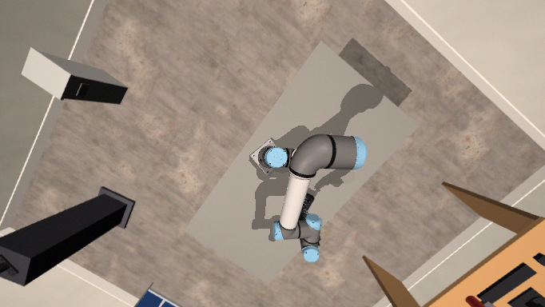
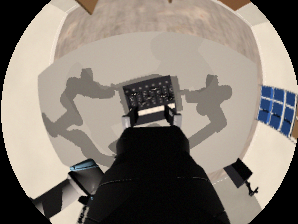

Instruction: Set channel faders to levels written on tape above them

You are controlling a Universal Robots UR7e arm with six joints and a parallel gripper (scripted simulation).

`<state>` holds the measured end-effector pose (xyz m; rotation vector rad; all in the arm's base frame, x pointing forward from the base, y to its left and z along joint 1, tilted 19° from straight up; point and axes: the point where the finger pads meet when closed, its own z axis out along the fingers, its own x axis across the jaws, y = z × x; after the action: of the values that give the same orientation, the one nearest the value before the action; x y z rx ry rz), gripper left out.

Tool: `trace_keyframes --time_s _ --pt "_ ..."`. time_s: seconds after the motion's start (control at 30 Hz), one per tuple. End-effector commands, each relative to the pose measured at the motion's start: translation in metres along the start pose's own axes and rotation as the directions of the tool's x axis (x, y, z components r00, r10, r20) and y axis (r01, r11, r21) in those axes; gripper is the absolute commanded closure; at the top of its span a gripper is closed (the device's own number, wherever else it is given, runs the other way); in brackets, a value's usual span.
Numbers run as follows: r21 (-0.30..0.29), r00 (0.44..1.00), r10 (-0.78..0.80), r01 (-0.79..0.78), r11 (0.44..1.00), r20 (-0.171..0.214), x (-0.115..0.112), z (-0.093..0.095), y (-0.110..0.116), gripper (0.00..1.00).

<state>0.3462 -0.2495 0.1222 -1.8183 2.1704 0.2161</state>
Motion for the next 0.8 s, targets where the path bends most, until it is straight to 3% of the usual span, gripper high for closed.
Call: trace_keyframes --time_s 0.0,0.37,0.63,0.77 --pt "0.001 1.000 0.000 0.000 1.000 -0.001 0.000 0.000 0.000 0.00" --pt "0.001 1.000 -0.011 0.011 1.000 -0.001 0.001 0.004 -0.004 0.00" --pt "0.002 0.985 -0.174 0.174 0.985 -0.001 0.008 0.068 -0.054 0.00" --pt "0.003 0.981 -0.194 0.194 0.981 -0.001 0.008 0.077 -0.060 0.00"
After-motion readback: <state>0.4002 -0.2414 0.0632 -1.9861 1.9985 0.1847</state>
